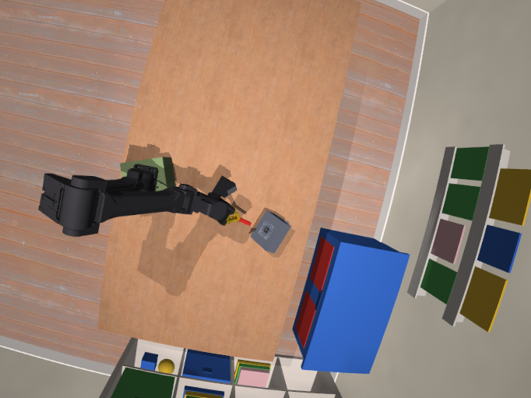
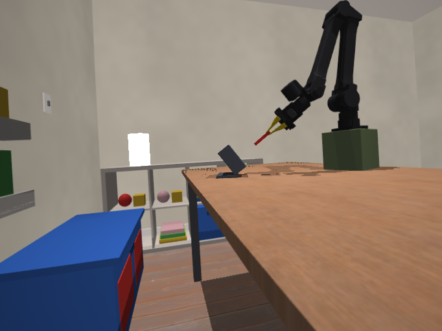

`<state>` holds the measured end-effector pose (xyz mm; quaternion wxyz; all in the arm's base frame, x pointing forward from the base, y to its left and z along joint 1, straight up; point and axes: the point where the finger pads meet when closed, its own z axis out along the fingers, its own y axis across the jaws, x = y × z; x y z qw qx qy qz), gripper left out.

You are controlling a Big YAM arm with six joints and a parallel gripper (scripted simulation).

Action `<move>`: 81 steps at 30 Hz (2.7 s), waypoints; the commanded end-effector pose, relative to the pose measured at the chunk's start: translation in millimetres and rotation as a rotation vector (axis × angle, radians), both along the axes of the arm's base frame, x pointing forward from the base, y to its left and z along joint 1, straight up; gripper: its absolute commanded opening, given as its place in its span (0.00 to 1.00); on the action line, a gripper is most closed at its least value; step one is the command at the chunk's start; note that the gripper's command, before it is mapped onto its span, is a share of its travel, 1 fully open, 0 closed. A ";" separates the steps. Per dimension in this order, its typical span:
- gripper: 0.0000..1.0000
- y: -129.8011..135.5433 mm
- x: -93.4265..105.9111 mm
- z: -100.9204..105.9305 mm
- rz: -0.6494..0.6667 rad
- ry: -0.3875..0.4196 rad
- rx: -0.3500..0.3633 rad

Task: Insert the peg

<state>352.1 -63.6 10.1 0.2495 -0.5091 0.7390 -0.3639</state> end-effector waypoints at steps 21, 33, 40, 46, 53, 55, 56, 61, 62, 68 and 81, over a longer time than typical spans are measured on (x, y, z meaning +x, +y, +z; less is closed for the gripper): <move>0.00 -2.5 21.5 2.3 0.011 -0.042 -0.012; 0.00 -8.4 38.9 -2.2 0.011 -0.042 -0.012; 0.00 -12.3 49.5 -6.0 0.011 -0.042 -0.013; 0.00 -14.5 55.0 -7.9 0.011 -0.042 -0.013; 0.00 -16.7 60.4 -10.0 0.011 -0.042 -0.013; 0.00 -17.2 61.7 -10.6 0.011 -0.042 -0.013; 0.00 -17.5 62.3 -10.9 0.011 -0.042 -0.013; 0.00 -18.3 64.0 -11.8 0.011 -0.042 -0.013; 0.00 -18.5 64.5 -12.1 0.011 -0.042 -0.013; 0.00 -19.5 66.5 -13.0 0.011 -0.042 -0.013; 0.00 -22.4 73.8 -18.8 0.011 -0.043 -0.013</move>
